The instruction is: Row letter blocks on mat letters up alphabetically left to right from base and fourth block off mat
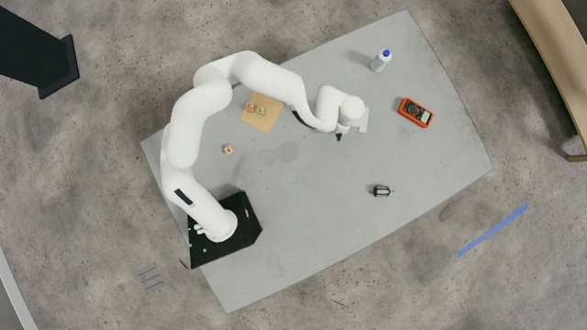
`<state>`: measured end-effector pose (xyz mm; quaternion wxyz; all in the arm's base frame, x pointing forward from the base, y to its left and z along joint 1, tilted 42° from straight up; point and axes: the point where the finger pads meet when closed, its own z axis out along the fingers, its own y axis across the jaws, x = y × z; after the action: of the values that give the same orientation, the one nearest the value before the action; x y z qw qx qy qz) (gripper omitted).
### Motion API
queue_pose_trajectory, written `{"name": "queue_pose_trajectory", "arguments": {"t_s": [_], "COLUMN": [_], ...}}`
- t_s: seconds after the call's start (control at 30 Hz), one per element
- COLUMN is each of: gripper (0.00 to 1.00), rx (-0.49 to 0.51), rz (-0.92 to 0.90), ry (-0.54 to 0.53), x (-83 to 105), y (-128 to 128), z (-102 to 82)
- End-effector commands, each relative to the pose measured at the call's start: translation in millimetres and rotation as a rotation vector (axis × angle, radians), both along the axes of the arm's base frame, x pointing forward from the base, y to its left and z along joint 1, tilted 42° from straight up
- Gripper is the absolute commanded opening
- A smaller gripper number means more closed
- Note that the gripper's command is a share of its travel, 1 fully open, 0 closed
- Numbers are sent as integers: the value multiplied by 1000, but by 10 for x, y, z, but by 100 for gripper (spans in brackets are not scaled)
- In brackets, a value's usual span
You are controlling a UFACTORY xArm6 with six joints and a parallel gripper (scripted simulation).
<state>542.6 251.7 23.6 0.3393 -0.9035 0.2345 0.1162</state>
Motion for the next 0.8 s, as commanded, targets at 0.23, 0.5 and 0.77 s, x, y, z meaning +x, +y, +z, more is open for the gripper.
{"name": "queue_pose_trajectory", "arguments": {"t_s": [0.23,0.5,0.77], "gripper": [69,69,69], "rx": [1,1,1], "rz": [-2,-2,-2], "ry": [-5,-5,-5], "x": [15,15,15], "y": [81,83,83], "z": [-79,-81,-81]}}
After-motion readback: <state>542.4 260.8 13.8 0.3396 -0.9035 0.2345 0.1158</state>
